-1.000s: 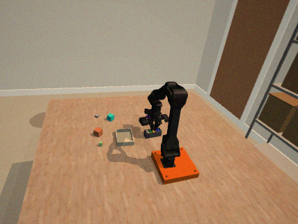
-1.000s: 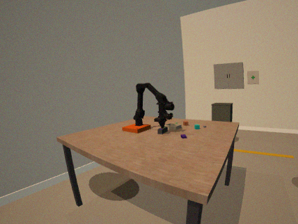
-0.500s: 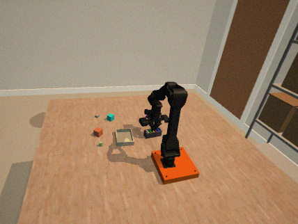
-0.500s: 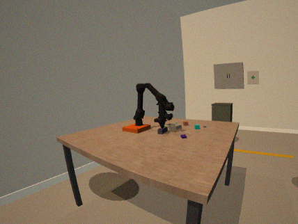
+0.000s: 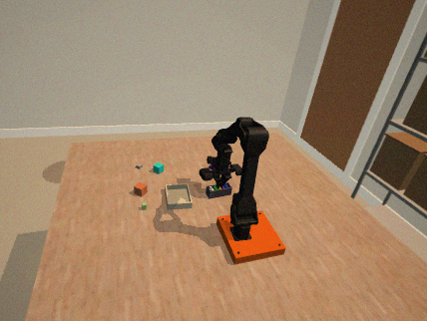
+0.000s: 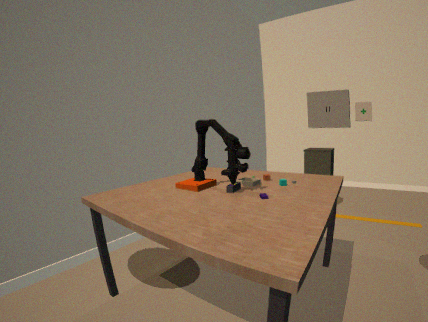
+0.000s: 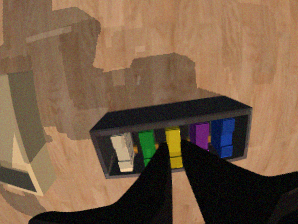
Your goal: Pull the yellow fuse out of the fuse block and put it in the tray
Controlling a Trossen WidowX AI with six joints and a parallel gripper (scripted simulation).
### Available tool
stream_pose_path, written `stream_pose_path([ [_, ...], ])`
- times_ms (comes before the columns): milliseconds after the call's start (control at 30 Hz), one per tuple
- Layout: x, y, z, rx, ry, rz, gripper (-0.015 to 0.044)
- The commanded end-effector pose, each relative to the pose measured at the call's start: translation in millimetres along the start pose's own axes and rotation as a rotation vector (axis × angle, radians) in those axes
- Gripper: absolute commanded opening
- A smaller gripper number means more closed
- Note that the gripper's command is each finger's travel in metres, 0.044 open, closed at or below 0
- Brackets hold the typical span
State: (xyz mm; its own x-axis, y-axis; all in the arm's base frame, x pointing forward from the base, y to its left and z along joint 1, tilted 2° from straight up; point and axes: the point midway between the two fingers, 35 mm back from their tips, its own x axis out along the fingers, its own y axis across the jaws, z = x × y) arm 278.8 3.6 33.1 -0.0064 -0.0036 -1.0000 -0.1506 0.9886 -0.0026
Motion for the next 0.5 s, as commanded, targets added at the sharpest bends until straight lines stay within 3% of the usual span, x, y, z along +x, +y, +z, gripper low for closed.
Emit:
stream_pose_path([
  [0,-2.8,-0.1,0.4,0.000,-0.001,-0.001,0.0000],
  [467,-9.6,-0.1,0.8,0.000,-0.001,-0.002,0.0000],
])
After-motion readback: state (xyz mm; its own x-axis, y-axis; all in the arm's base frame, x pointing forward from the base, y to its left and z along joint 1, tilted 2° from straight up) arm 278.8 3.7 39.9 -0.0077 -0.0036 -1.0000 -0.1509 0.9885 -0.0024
